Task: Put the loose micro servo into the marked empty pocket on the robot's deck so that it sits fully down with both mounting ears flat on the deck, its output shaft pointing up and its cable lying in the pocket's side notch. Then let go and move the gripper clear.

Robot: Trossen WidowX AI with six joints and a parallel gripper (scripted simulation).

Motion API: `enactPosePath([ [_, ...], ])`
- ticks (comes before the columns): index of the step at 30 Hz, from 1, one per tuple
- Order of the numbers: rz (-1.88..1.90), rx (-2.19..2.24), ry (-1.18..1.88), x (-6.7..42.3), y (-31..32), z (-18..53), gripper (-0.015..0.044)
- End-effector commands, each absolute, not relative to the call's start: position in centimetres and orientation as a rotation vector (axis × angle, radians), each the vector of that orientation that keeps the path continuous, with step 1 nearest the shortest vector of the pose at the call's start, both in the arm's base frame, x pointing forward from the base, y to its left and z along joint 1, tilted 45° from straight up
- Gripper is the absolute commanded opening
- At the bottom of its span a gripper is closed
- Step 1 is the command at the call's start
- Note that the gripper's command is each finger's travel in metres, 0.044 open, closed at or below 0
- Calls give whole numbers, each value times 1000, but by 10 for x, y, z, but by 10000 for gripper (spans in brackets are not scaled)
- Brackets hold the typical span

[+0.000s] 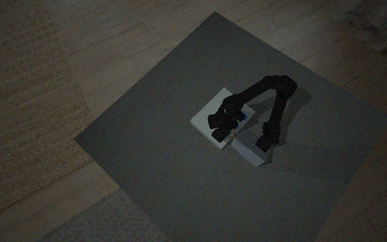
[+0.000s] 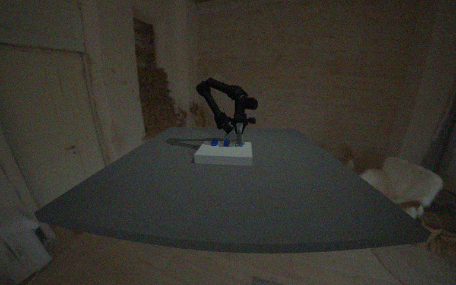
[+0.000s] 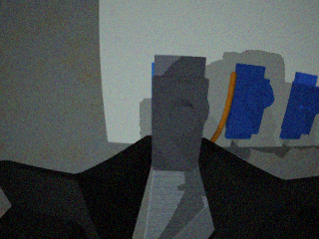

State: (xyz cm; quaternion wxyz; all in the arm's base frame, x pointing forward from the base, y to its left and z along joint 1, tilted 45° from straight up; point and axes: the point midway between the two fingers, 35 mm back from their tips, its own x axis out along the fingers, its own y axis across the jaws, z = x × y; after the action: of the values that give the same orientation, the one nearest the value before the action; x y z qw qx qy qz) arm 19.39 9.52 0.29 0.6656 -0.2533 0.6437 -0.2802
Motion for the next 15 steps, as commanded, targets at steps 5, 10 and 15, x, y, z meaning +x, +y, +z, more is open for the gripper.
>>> enactPosePath([
  [5,-629,-577,1450,194,92,-1,0],
  [10,-629,-577,1450,194,92,-1,0],
  [15,-629,-577,1449,195,89,-3,0],
])
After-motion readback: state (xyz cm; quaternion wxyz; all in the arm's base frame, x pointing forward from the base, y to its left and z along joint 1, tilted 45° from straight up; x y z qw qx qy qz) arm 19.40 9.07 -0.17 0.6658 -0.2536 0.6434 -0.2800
